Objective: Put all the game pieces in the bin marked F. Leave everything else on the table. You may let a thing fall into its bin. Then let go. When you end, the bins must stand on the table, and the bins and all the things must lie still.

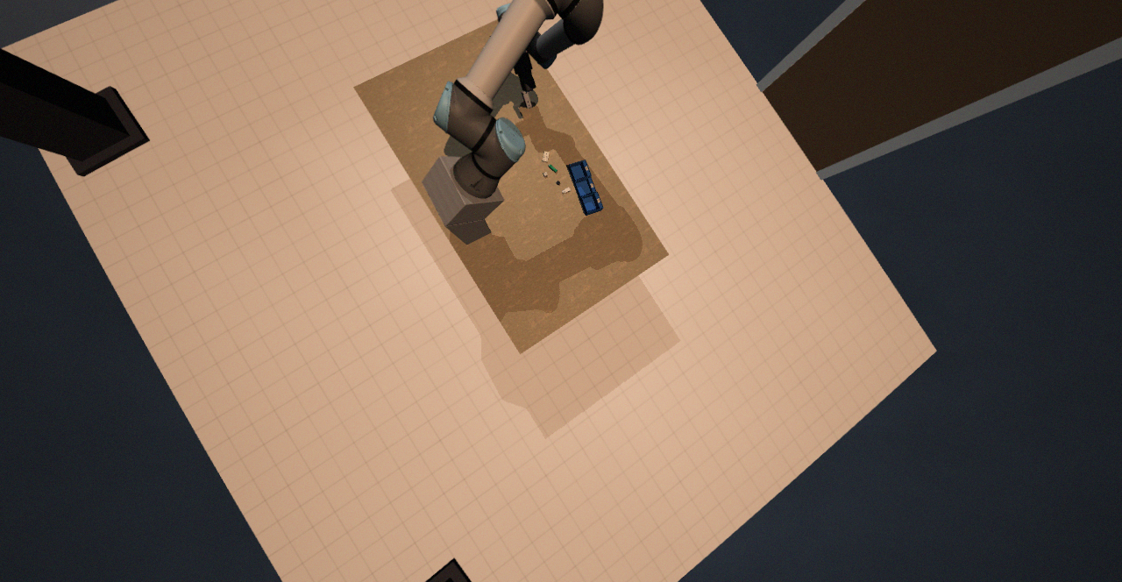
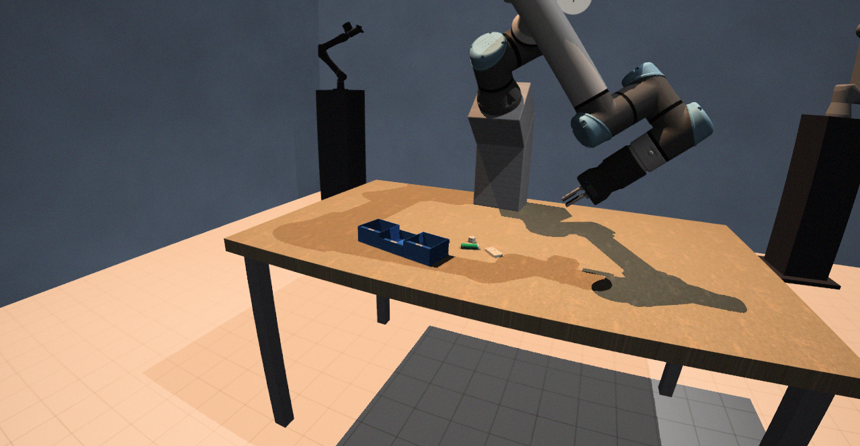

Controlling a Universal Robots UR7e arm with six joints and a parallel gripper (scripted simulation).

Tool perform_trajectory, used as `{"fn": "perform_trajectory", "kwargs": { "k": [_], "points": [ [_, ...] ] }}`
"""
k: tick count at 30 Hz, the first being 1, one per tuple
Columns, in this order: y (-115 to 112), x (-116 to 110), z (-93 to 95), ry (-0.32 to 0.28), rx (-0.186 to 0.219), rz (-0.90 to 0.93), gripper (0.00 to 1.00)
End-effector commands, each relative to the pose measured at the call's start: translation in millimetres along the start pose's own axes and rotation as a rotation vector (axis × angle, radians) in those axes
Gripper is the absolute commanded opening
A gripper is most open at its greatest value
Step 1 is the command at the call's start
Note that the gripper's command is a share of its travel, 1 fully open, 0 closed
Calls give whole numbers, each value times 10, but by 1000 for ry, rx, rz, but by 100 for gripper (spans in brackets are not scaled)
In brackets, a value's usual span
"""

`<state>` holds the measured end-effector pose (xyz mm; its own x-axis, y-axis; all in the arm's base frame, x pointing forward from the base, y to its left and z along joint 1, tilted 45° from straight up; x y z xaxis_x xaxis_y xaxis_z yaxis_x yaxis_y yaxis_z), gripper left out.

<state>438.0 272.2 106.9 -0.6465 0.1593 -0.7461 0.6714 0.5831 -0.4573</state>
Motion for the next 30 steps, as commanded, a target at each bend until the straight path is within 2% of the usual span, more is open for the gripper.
{"fn": "perform_trajectory", "kwargs": {
  "k": [1, 2, 6, 7, 9, 10, 11, 14, 16, 20, 22, 26, 28, 30],
  "points": [
    [-160, -25, 205, 109, 4, -19, 31],
    [-210, -26, 270, 109, 4, -19, 31],
    [-223, -27, 287, 109, 4, -19, 31],
    [-276, -29, 352, 159, 2, -25, 31],
    [-276, -29, 352, 159, 2, -25, 31],
    [-329, -30, 417, 193, 1, -30, 31],
    [-381, -28, 481, 193, 1, -30, 31],
    [-381, -28, 480, 193, 1, -30, 31],
    [-491, -24, 609, 273, -13, -38, 31],
    [-530, -21, 654, 273, -13, -38, 31],
    [-644, -11, 780, 347, -36, -44, 31],
    [-671, -7, 809, 347, -36, -44, 31],
    [-788, 6, 932, 415, -68, -48, 31],
    [-802, 9, 947, 415, -68, -48, 31]
  ]
}}
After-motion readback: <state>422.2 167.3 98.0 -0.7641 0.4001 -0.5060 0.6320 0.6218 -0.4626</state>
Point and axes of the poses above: the point where the finger pads meet when closed, its own z axis out along the fingers, its own y axis across the jaws, x = y × z, the point moved 1 cm from there along -z, back along the fingers, and after that the axes turned 5 degrees about z, right-handed, at the moved point
